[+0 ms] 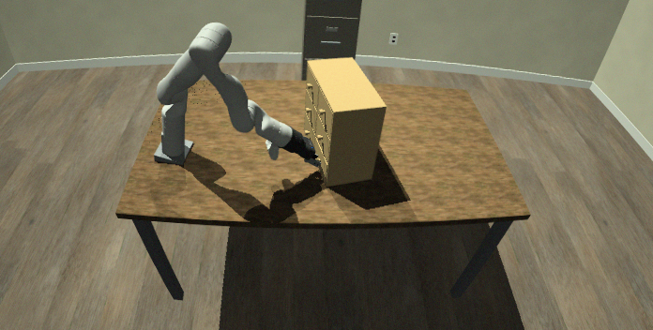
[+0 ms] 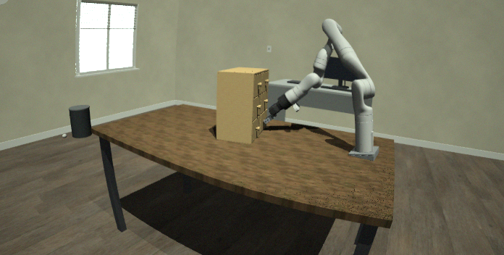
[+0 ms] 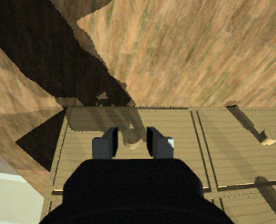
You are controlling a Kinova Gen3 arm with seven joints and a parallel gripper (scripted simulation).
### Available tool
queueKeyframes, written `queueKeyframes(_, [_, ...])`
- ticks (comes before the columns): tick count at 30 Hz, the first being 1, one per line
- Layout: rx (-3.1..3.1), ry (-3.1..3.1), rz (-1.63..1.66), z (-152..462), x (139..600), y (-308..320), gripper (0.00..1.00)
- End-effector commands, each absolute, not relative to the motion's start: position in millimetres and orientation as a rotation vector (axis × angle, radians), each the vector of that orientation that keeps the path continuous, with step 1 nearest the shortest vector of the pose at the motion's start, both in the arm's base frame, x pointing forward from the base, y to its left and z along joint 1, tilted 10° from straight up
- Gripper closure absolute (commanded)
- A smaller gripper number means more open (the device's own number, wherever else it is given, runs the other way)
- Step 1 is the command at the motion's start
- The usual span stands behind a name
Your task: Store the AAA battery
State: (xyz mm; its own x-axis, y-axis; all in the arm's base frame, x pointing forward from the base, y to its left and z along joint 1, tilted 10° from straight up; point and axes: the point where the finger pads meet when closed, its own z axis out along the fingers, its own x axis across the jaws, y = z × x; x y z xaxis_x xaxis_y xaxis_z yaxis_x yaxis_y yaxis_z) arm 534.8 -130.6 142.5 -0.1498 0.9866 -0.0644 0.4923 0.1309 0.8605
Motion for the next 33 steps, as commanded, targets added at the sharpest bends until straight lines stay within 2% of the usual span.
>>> queueKeyframes(1, [1.435, 1.734, 0.930, 143.3, 535.2, -130.7, 0.33])
queueKeyframes(19, [1.435, 1.734, 0.930, 142.4, 529.5, -131.7, 0.33])
queueKeyframes(33, [1.435, 1.734, 0.930, 136.0, 492.7, -137.7, 0.33])
